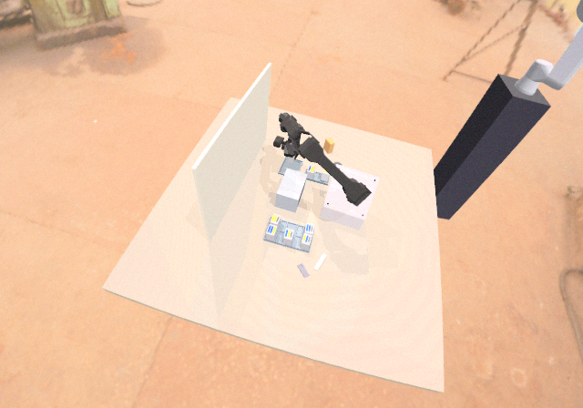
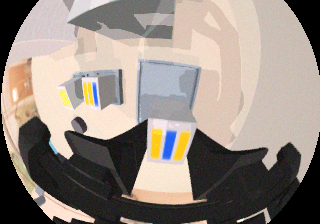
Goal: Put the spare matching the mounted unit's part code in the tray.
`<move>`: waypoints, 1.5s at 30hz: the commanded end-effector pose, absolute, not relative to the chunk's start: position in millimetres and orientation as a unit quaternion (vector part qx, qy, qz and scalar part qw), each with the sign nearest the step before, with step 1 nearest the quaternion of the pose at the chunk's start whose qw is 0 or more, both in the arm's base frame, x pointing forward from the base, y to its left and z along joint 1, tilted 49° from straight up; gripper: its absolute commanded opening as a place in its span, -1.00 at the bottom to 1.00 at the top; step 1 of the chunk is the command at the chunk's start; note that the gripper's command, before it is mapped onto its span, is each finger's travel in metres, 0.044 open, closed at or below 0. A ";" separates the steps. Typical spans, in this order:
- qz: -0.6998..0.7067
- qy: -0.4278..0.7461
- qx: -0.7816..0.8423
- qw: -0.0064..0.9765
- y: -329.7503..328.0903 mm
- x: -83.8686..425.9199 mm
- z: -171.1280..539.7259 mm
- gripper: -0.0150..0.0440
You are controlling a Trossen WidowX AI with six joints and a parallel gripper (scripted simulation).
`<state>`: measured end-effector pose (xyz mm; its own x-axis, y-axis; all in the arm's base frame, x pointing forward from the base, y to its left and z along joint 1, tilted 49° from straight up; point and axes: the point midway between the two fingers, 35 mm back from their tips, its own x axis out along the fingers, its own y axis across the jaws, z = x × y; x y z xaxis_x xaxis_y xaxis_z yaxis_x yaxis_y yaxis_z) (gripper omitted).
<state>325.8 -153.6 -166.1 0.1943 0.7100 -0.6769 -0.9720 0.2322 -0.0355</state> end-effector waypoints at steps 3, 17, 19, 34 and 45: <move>0.569 0.274 -0.235 0.738 -148.2 326.6 -170.8 -0.49; 0.570 0.273 -0.234 0.739 -134.5 328.1 -181.2 -0.49; 0.570 0.273 -0.234 0.739 -132.6 328.3 -182.7 -0.49; 0.571 0.271 -0.233 0.739 -117.8 328.9 -193.1 -0.49; 0.573 0.272 -0.236 0.736 -120.3 329.1 -191.2 0.49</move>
<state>329.2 -119.1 -191.4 0.1923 0.7159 -0.6712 -0.9729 0.2285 -0.0350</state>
